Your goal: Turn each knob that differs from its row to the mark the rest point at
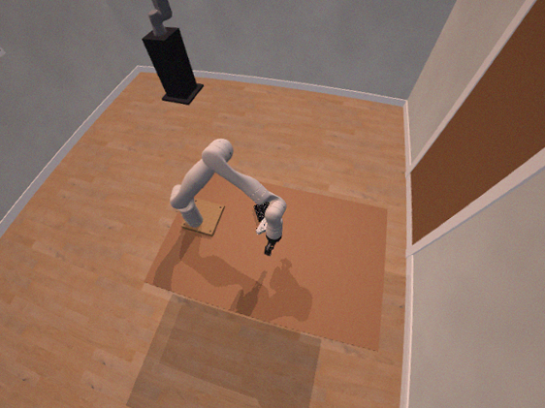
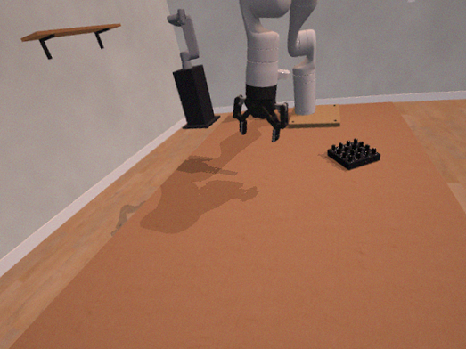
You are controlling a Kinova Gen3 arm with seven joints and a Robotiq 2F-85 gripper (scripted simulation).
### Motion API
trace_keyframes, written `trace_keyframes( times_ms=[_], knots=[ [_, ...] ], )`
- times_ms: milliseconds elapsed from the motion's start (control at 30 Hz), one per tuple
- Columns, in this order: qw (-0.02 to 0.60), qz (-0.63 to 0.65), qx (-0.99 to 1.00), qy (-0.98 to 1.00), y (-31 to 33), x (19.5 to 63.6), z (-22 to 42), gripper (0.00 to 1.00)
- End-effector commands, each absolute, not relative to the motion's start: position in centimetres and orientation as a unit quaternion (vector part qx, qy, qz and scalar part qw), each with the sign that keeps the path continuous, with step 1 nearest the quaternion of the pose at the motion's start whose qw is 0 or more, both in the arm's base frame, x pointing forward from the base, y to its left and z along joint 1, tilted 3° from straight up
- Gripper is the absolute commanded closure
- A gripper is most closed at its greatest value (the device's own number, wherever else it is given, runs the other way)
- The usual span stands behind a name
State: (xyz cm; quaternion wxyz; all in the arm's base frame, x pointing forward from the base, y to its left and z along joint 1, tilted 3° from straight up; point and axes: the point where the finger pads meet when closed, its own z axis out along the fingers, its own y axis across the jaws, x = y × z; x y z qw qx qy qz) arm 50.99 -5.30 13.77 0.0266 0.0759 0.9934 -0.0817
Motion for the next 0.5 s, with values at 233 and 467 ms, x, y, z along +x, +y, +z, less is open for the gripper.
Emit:
trace_keyframes(
  times_ms=[233,467],
  knots=[
    [0.026,-0.066,0.068,0.995,-4.5,50.2,15.2,0.0],
    [0.024,-0.061,0.065,0.996,-4.2,49.9,15.4,0.0]
  ],
)
